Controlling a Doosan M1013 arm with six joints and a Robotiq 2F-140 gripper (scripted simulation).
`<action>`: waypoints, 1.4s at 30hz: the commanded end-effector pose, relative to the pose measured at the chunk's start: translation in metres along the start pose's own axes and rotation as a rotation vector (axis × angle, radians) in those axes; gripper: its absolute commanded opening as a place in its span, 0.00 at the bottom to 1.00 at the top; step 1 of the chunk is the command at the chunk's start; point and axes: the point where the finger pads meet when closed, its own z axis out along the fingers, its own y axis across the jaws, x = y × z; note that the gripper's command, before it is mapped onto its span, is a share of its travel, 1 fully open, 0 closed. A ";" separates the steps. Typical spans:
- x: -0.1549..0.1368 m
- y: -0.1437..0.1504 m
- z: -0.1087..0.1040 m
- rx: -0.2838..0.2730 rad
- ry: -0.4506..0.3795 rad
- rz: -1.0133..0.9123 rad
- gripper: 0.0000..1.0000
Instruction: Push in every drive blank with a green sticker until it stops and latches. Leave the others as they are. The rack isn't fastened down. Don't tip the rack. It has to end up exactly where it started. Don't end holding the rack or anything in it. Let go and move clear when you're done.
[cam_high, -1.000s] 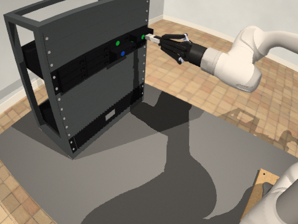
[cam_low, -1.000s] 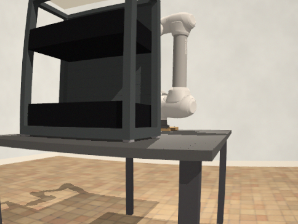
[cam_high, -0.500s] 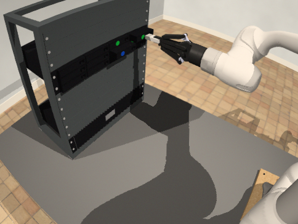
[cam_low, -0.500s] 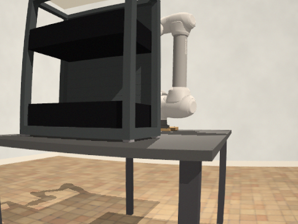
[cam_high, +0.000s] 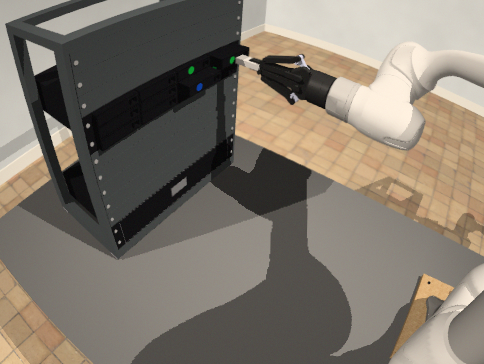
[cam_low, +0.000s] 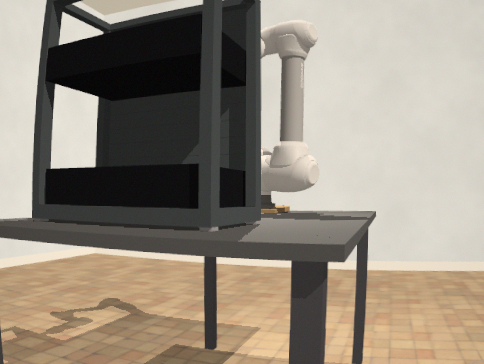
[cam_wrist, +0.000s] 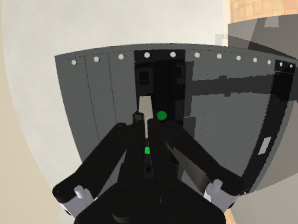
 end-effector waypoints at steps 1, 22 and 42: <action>0.000 0.000 0.001 0.000 0.000 0.000 0.00; 0.000 0.000 0.012 0.000 0.000 0.000 0.00; 0.000 0.000 0.022 0.000 0.000 0.000 0.00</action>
